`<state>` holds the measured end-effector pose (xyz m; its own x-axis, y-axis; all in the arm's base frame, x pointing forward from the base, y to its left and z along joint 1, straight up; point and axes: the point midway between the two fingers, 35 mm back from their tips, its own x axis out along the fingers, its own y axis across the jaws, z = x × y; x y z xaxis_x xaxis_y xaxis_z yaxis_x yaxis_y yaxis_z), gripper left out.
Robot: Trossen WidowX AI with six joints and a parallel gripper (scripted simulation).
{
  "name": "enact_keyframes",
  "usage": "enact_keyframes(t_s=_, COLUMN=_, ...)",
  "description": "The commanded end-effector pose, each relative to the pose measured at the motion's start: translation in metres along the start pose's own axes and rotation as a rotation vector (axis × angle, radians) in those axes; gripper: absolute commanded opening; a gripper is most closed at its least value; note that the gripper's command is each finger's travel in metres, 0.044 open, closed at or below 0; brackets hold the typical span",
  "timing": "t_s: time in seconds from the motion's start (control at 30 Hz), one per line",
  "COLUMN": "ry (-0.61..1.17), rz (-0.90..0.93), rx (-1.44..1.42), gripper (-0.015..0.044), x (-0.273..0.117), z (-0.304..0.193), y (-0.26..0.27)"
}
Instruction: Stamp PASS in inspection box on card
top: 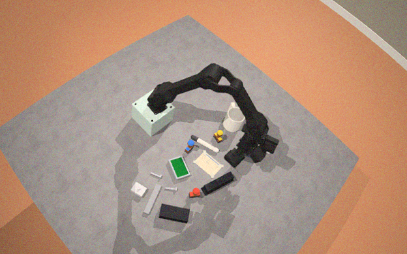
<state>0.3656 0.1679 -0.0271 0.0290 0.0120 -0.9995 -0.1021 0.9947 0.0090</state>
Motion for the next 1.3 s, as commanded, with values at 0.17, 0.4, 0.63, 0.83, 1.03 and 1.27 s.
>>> enact_keyframes(t_s=0.17, ry=-0.006, rz=0.002, rx=0.0, gripper=0.0, x=-0.007, z=0.001, y=0.001)
enact_keyframes(t_s=0.4, ry=-0.006, rz=0.002, rx=0.0, gripper=0.0, x=-0.011, z=0.002, y=0.001)
enact_keyframes(t_s=0.63, ry=-0.006, rz=0.001, rx=0.0, gripper=0.0, x=-0.014, z=0.002, y=0.001)
enact_keyframes(t_s=0.83, ry=-0.005, rz=0.001, rx=0.0, gripper=0.0, x=-0.017, z=0.002, y=0.001)
enact_keyframes(t_s=1.03, ry=-0.005, rz=0.001, rx=0.0, gripper=0.0, x=-0.02, z=0.002, y=0.001)
enact_keyframes(t_s=1.27, ry=-0.005, rz=0.001, rx=0.0, gripper=0.0, x=-0.023, z=0.002, y=0.001)
